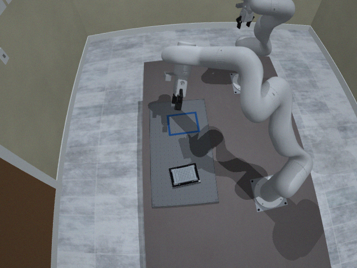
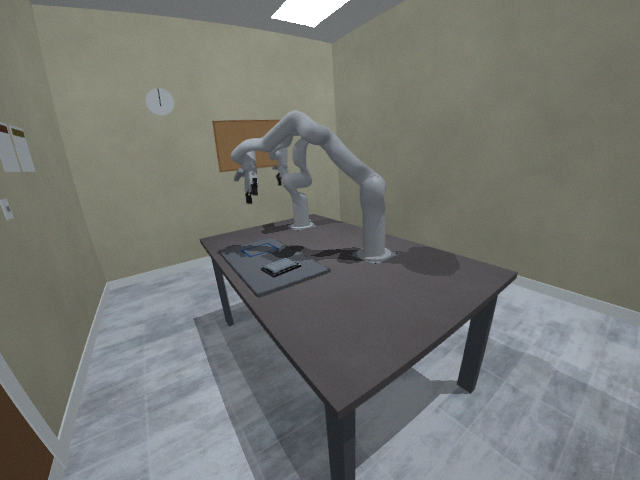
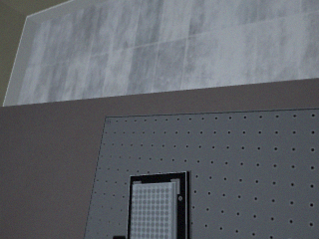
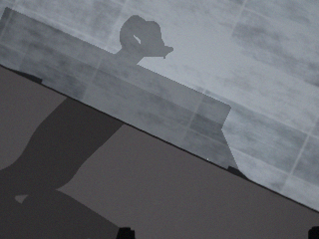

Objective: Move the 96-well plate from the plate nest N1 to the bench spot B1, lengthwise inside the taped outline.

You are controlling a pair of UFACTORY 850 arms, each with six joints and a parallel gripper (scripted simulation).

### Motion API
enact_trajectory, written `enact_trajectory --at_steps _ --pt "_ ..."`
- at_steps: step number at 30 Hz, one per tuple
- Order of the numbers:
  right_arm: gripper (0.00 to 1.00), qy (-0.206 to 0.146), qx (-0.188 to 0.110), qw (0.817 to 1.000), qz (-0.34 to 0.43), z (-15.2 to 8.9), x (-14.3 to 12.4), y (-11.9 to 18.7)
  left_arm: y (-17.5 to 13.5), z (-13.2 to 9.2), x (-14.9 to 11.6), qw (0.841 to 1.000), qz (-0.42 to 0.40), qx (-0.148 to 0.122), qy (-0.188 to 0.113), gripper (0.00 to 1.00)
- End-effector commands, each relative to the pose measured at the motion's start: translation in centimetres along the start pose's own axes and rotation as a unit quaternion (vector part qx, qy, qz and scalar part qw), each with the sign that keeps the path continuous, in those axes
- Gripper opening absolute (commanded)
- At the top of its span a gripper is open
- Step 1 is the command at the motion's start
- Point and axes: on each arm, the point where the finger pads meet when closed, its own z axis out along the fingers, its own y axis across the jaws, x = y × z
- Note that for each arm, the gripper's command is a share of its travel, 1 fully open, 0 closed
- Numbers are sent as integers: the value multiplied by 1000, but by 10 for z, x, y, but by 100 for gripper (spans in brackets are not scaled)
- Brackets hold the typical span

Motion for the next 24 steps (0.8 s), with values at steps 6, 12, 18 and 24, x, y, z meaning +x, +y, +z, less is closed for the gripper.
enact_trajectory --at_steps 6,12,18,24 --pt "100 20 -26 997 72 -9 8 11 0 -1 1 1000 -1 -1 1 100" --pt "100 32 -36 993 105 -13 12 15 0 -1 1 1000 -1 -1 1 100" --pt "100 45 -46 988 141 -17 16 20 0 -1 1 1000 -1 -1 1 100" --pt "100 53 -51 984 162 -20 18 23 0 -1 1 1000 -1 -1 1 100"
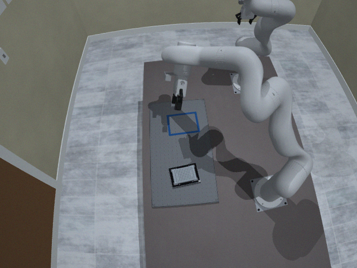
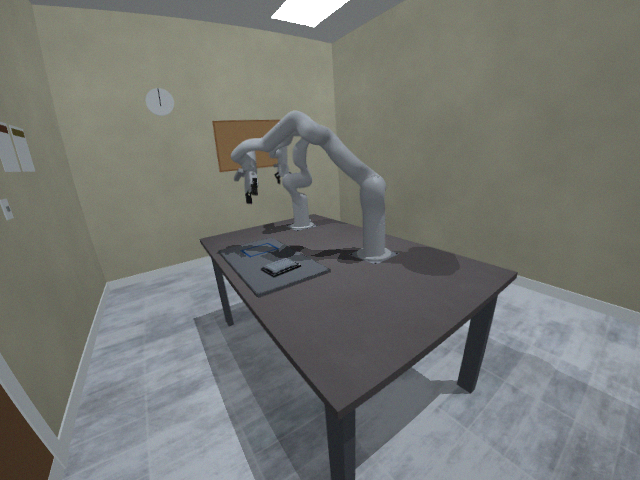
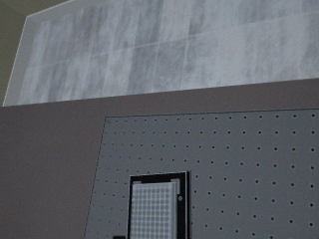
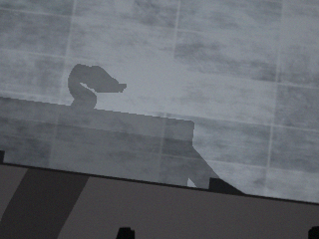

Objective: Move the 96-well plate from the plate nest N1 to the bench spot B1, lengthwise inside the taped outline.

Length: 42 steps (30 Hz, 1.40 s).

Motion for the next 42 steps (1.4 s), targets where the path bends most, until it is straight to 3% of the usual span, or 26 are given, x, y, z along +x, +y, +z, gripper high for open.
enact_trajectory --at_steps 1,15,42 --pt "100 7 -7 1000 20 -3 4 2 0 -1 1 1000 -1 -1 1 100" --pt "100 29 -17 997 74 -9 12 8 0 -1 1 1000 -1 -1 1 100" --pt "100 44 -23 993 109 -14 18 11 0 -1 1 1000 -1 -1 1 100"
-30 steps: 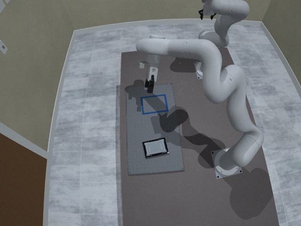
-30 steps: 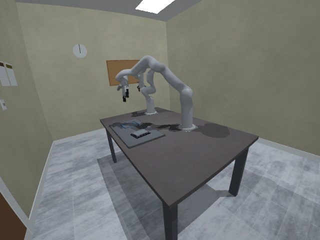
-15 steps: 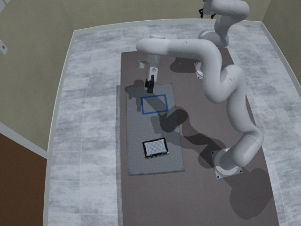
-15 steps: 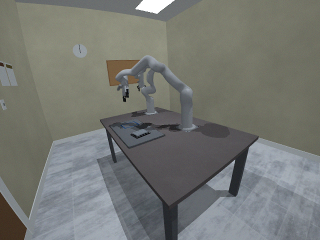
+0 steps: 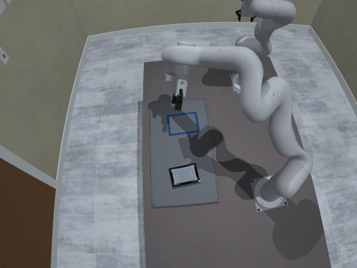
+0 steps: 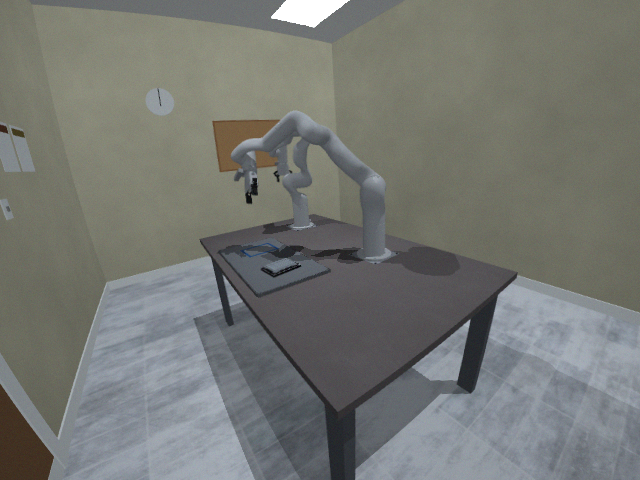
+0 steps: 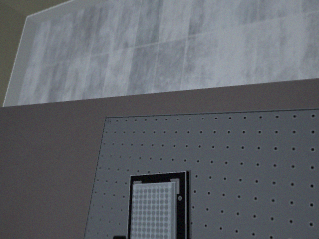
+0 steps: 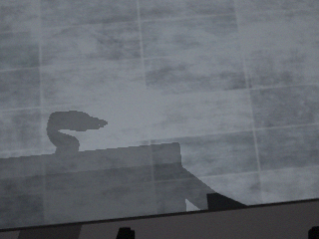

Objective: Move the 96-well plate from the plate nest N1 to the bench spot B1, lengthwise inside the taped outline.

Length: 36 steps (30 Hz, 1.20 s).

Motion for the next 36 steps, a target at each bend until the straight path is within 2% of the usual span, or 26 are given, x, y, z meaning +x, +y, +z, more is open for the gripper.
enact_trajectory --at_steps 1,26,36 --pt "100 2 0 1000 3 -1 1 0 0 -1 1 1000 -1 -1 1 100" --pt "100 3 1 1000 -3 -1 2 -4 0 -1 1 1000 -1 -1 1 100" --pt "100 3 5 999 -33 -1 1 -24 0 -1 1 1000 -1 -1 1 100"
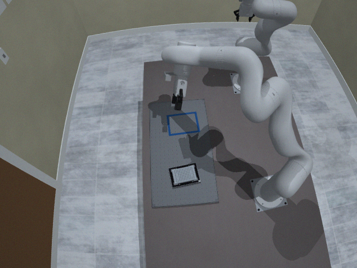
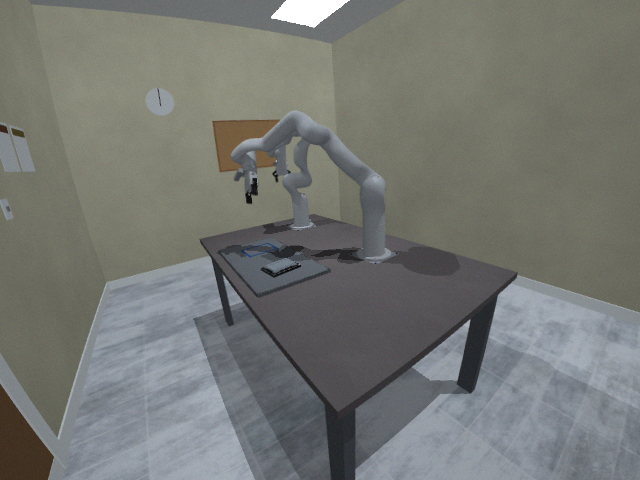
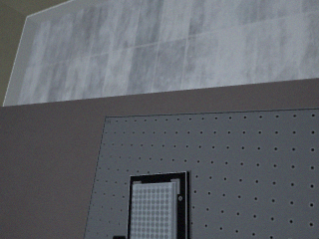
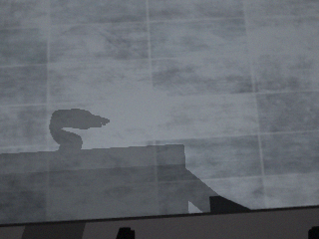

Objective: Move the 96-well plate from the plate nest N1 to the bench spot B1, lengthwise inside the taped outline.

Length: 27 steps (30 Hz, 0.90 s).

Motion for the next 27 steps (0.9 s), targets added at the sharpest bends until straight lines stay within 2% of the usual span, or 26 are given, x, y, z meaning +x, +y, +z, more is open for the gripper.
enact_trajectory --at_steps 1,8,27 --pt "100 1 3 1000 -20 -1 1 -13 0 -1 1 1000 -1 -1 1 100" --pt "100 1 8 999 -47 -1 -1 -31 0 -1 1 1000 -1 -1 1 100" --pt "100 1 30 983 -183 -4 -21 -120 0 -1 1 1000 -1 -1 1 100"
